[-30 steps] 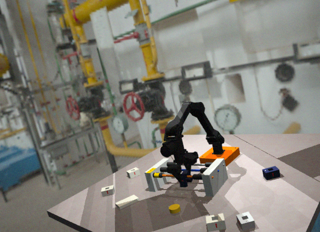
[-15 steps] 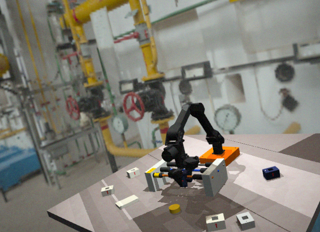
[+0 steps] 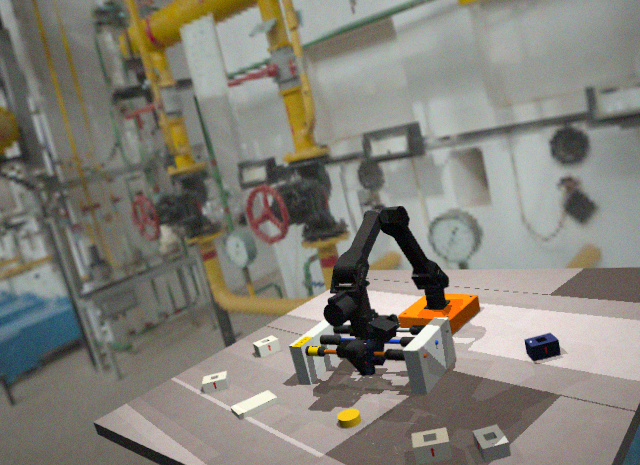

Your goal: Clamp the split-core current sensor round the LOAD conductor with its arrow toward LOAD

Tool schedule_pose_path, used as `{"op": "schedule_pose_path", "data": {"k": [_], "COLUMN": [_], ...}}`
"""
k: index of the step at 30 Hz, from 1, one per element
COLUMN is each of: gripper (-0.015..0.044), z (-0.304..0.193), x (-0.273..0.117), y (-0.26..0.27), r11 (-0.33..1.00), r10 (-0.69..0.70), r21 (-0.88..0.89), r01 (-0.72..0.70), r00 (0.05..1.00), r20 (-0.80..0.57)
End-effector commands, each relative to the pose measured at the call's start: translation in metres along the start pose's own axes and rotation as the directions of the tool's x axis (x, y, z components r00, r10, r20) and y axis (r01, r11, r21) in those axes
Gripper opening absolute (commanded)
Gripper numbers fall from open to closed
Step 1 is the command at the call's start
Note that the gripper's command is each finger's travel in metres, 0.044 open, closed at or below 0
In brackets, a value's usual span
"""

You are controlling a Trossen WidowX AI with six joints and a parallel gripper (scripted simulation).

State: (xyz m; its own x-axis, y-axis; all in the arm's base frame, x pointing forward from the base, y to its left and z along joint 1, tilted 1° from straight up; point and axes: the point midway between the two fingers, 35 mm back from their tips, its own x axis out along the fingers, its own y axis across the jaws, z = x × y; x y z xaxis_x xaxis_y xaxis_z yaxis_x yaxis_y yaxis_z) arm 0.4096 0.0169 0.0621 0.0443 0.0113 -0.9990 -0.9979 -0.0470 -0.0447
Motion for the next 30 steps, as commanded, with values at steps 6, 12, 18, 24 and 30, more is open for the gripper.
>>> {"op": "schedule_pose_path", "data": {"k": [6, 12, 18, 24, 30], "gripper": [0.0313, 0.0234, 0.0077, 0.0, 0.0], "z": [0.0, 0.0, 0.0, 0.0, 0.0], "x": [-0.0007, -0.0007, -0.0007, -0.0007, -0.0007], "y": [0.0004, 0.0004, 0.0004, 0.0004, 0.0004], "r11": [1.0, 1.0, 1.0, 1.0, 1.0], "r10": [0.001, 0.001, 0.001, 0.001, 0.001], "r21": [0.0, 0.0, 0.0, 0.0, 0.0], "r01": [-0.001, -0.001, -0.001, -0.001, -0.001], "r00": [1.0, 1.0, 1.0, 1.0, 1.0], "r20": [0.0, 0.0, 0.0, 0.0, 0.0]}}
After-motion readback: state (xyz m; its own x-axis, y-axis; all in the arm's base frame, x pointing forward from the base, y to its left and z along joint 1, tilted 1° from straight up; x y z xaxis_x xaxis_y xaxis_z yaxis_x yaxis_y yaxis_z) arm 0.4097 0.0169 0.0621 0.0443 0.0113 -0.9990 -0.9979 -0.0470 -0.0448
